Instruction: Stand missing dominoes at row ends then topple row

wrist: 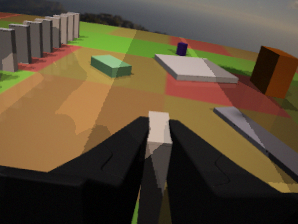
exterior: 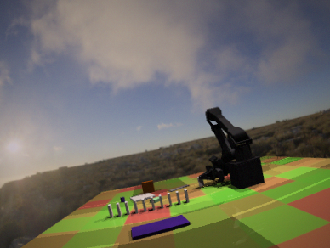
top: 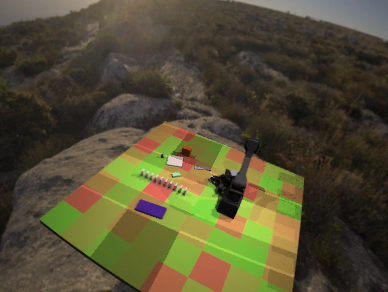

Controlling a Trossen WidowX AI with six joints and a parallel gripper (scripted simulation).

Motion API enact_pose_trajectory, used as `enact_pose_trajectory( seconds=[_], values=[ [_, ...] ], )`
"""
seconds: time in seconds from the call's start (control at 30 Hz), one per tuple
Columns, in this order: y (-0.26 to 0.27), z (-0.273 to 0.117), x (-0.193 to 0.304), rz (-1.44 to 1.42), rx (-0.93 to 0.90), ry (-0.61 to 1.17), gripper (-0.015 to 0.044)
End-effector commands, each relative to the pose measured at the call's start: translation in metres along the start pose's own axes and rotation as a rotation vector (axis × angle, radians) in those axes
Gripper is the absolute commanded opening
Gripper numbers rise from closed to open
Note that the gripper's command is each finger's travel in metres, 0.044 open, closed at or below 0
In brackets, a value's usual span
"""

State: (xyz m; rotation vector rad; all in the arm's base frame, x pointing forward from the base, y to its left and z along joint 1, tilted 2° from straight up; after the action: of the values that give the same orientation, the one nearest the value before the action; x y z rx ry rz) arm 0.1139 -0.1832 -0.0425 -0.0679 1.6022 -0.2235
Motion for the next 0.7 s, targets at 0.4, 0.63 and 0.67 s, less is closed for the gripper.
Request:
enact_pose_trajectory(
  seconds=[0.4,0.63,0.67],
  values=[
    [0.0011,0.0032,0.0022,-0.02,0.004,0.005,0.0024],
    [0.0011,0.0032,0.0022,-0.02,0.004,0.005,0.0129],
    [0.0011,0.0032,0.0022,-0.02,0.004,0.005,0.0155]
  ],
)
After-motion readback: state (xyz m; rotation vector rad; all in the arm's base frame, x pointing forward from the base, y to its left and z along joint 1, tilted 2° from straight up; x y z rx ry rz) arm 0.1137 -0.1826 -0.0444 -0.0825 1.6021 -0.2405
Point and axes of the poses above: the point midway between the two fingers, 35 mm back from their tips, its own z axis out along the fingers, its own y axis across the jaws, x = y × z, the point moved 2 cm from there along -z, back along the fingers, and after that the axes turned 6 degrees about -z, right-handed, at the moved point
